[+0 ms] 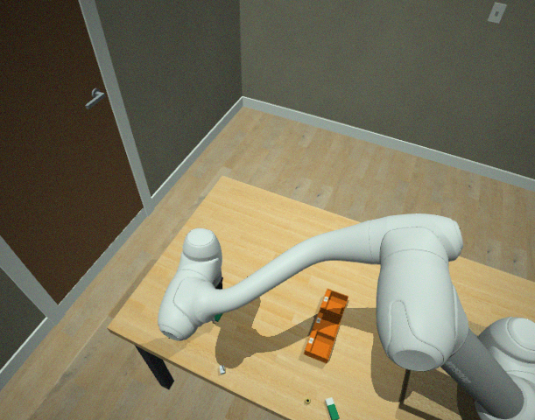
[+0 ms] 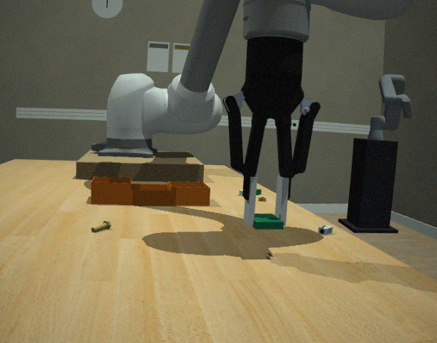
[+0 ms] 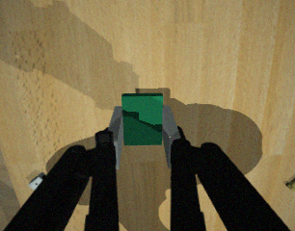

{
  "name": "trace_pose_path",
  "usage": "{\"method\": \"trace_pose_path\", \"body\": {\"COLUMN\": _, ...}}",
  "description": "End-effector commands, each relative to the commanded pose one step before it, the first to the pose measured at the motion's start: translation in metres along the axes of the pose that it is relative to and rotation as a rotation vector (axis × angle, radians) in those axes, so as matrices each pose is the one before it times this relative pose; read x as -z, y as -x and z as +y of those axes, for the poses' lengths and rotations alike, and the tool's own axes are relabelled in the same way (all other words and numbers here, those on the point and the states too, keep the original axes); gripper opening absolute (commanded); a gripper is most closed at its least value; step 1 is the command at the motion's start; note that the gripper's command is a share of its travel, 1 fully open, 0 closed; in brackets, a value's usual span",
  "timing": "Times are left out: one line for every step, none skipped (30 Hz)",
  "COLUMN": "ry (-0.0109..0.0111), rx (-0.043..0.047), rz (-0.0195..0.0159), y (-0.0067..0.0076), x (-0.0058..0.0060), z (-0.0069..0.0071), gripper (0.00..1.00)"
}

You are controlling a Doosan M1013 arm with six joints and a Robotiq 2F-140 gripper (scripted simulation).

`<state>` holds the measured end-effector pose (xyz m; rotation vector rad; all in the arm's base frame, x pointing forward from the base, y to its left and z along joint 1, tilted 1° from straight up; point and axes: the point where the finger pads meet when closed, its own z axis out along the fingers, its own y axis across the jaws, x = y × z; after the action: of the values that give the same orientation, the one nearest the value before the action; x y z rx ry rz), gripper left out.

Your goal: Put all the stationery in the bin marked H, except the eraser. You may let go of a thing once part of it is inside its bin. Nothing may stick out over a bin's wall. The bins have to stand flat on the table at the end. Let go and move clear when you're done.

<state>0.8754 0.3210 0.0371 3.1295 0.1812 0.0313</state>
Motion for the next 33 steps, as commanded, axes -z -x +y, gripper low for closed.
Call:
{"method": "trace_pose_path", "body": {"ry": -0.00020, "rx": 0.00002, "rz": 0.00009, "y": -0.00001, "x": 0.00925, "z": -0.00004, "gripper": 0.29}}
{"method": "trace_pose_path", "body": {"ry": 0.00000, "rx": 0.00000, "rz": 0.00000, "y": 0.00000, "x": 0.00333, "z": 0.00000, "gripper": 0.29}}
{"method": "trace_pose_path", "body": {"ry": 0.00000, "rx": 0.00000, "rz": 0.00000, "y": 0.00000, "x": 0.00333, "z": 0.00000, "gripper": 0.29}}
{"method": "trace_pose_path", "body": {"ry": 0.00000, "rx": 0.00000, "rz": 0.00000, "y": 0.00000, "x": 0.00000, "z": 0.00000, "gripper": 0.29}}
{"method": "trace_pose_path", "body": {"ry": 0.00000, "rx": 0.00000, "rz": 0.00000, "y": 0.00000, "x": 0.00000, "z": 0.00000, "gripper": 0.29}}
{"method": "trace_pose_path", "body": {"ry": 0.00000, "rx": 0.00000, "rz": 0.00000, "y": 0.00000, "x": 0.00000, "z": 0.00000, "gripper": 0.29}}
{"method": "trace_pose_path", "body": {"ry": 0.00000, "rx": 0.00000, "rz": 0.00000, "y": 0.00000, "x": 0.00000, "z": 0.00000, "gripper": 0.29}}
{"method": "trace_pose_path", "body": {"ry": 0.00000, "rx": 0.00000, "rz": 0.00000, "y": 0.00000, "x": 0.00000, "z": 0.00000, "gripper": 0.29}}
{"method": "trace_pose_path", "body": {"ry": 0.00000, "rx": 0.00000, "rz": 0.00000, "y": 0.00000, "x": 0.00000, "z": 0.00000, "gripper": 0.29}}
{"method": "trace_pose_path", "body": {"ry": 0.00000, "rx": 0.00000, "rz": 0.00000, "y": 0.00000, "x": 0.00000, "z": 0.00000, "gripper": 0.29}}
{"method": "trace_pose_path", "body": {"ry": 0.00000, "rx": 0.00000, "rz": 0.00000, "y": 0.00000, "x": 0.00000, "z": 0.00000, "gripper": 0.29}}
{"method": "trace_pose_path", "body": {"ry": 0.00000, "rx": 0.00000, "rz": 0.00000, "y": 0.00000, "x": 0.00000, "z": 0.00000, "gripper": 0.29}}
{"method": "trace_pose_path", "body": {"ry": 0.00000, "rx": 0.00000, "rz": 0.00000, "y": 0.00000, "x": 0.00000, "z": 0.00000, "gripper": 0.29}}
{"method": "trace_pose_path", "body": {"ry": 0.00000, "rx": 0.00000, "rz": 0.00000, "y": 0.00000, "x": 0.00000, "z": 0.00000, "gripper": 0.29}}
{"method": "trace_pose_path", "body": {"ry": 0.00000, "rx": 0.00000, "rz": 0.00000, "y": 0.00000, "x": 0.00000, "z": 0.00000, "gripper": 0.29}}
{"method": "trace_pose_path", "body": {"ry": 0.00000, "rx": 0.00000, "rz": 0.00000, "y": 0.00000, "x": 0.00000, "z": 0.00000, "gripper": 0.29}}
{"method": "trace_pose_path", "body": {"ry": 0.00000, "rx": 0.00000, "rz": 0.00000, "y": 0.00001, "x": 0.00400, "z": 0.00000, "gripper": 0.29}}
{"method": "trace_pose_path", "body": {"ry": 0.00000, "rx": 0.00000, "rz": 0.00000, "y": -0.00001, "x": 0.00262, "z": 0.00000, "gripper": 0.29}}
{"method": "trace_pose_path", "body": {"ry": 0.00000, "rx": 0.00000, "rz": 0.00000, "y": 0.00000, "x": 0.00000, "z": 0.00000, "gripper": 0.29}}
{"method": "trace_pose_path", "body": {"ry": 0.00000, "rx": 0.00000, "rz": 0.00000, "y": 0.00509, "x": 0.00000, "z": 0.00317, "gripper": 0.29}}
{"method": "trace_pose_path", "body": {"ry": 0.00000, "rx": 0.00000, "rz": 0.00000, "y": 0.00509, "x": 0.00000, "z": 0.00317, "gripper": 0.29}}
{"method": "trace_pose_path", "body": {"ry": 0.00000, "rx": 0.00000, "rz": 0.00000, "y": 0.00509, "x": 0.00000, "z": 0.00317, "gripper": 0.29}}
{"method": "trace_pose_path", "body": {"ry": 0.00000, "rx": 0.00000, "rz": 0.00000, "y": 0.00509, "x": 0.00000, "z": 0.00317, "gripper": 0.29}}
{"method": "trace_pose_path", "body": {"ry": 0.00000, "rx": 0.00000, "rz": 0.00000, "y": 0.00509, "x": 0.00000, "z": 0.00317, "gripper": 0.29}}
{"method": "trace_pose_path", "body": {"ry": 0.00000, "rx": 0.00000, "rz": 0.00000, "y": 0.00509, "x": 0.00000, "z": 0.00317, "gripper": 0.29}}
{"method": "trace_pose_path", "body": {"ry": 0.00000, "rx": 0.00000, "rz": 0.00000, "y": 0.00509, "x": 0.00000, "z": 0.00317, "gripper": 0.29}}
{"method": "trace_pose_path", "body": {"ry": 0.00000, "rx": 0.00000, "rz": 0.00000, "y": 0.00509, "x": 0.00000, "z": 0.00317, "gripper": 0.29}}
{"method": "trace_pose_path", "body": {"ry": 0.00000, "rx": 0.00000, "rz": 0.00000, "y": 0.00000, "x": 0.00000, "z": 0.00000, "gripper": 0.29}}
{"method": "trace_pose_path", "body": {"ry": 0.00000, "rx": 0.00000, "rz": 0.00000, "y": 0.00000, "x": 0.00000, "z": 0.00000, "gripper": 0.29}}
{"method": "trace_pose_path", "body": {"ry": 0.00000, "rx": 0.00000, "rz": 0.00000, "y": 0.00509, "x": 0.00000, "z": 0.00317, "gripper": 0.29}}
{"method": "trace_pose_path", "body": {"ry": 0.00000, "rx": 0.00000, "rz": 0.00000, "y": 0.00509, "x": 0.00000, "z": 0.00317, "gripper": 0.29}}
{"method": "trace_pose_path", "body": {"ry": 0.00000, "rx": 0.00000, "rz": 0.00000, "y": 0.00509, "x": 0.00000, "z": 0.00317, "gripper": 0.29}}
{"method": "trace_pose_path", "body": {"ry": 0.00000, "rx": 0.00000, "rz": 0.00000, "y": 0.00509, "x": 0.00000, "z": 0.00317, "gripper": 0.29}}
